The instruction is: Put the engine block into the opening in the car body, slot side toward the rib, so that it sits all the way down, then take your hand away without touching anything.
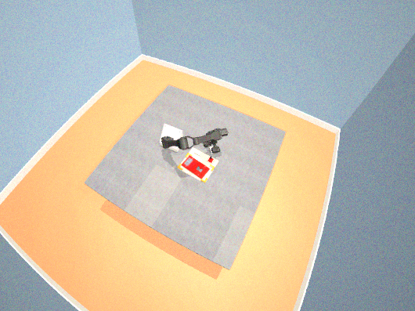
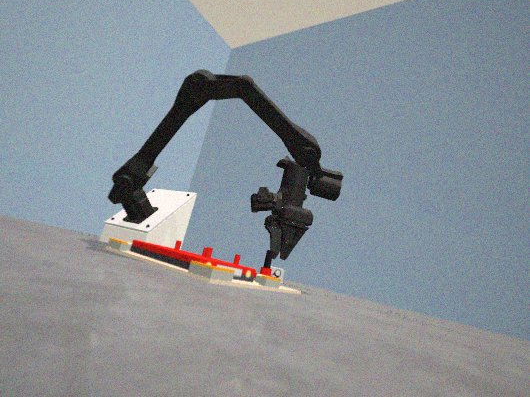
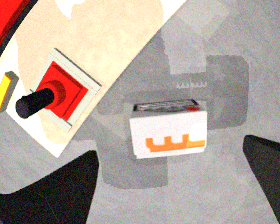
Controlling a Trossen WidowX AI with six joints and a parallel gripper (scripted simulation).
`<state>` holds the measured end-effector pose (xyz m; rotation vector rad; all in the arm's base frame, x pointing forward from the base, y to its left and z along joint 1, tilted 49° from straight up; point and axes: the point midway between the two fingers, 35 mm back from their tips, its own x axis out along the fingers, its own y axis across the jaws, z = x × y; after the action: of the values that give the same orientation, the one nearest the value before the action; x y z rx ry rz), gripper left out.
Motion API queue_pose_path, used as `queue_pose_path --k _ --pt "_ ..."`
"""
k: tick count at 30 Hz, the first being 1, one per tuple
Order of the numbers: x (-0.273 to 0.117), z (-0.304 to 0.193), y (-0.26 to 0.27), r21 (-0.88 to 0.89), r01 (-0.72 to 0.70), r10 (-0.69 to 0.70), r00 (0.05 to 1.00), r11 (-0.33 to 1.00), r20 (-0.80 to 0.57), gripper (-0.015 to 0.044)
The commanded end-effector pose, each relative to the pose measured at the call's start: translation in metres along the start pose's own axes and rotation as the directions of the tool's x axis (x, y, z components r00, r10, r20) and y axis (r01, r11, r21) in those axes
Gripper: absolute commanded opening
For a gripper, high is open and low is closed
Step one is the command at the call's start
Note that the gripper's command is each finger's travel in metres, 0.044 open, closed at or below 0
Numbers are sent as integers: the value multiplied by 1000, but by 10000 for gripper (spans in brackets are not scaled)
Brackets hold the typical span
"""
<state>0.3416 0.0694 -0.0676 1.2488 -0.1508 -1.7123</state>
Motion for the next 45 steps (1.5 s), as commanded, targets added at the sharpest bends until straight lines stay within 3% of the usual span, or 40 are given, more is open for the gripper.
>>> queue_pose_path --k 1,23,31,39,45 --pt "7 1 -1 -5 -8 8 1000 1000 10 440" --pt "41 0 -1 29 -25 24 999 999 43 440" --pt "41 0 -1 29 -25 24 999 999 43 230" --pt "41 0 -1 29 -25 24 999 999 43 177" --pt "30 -2 0 26 -22 21 999 999 37 19"
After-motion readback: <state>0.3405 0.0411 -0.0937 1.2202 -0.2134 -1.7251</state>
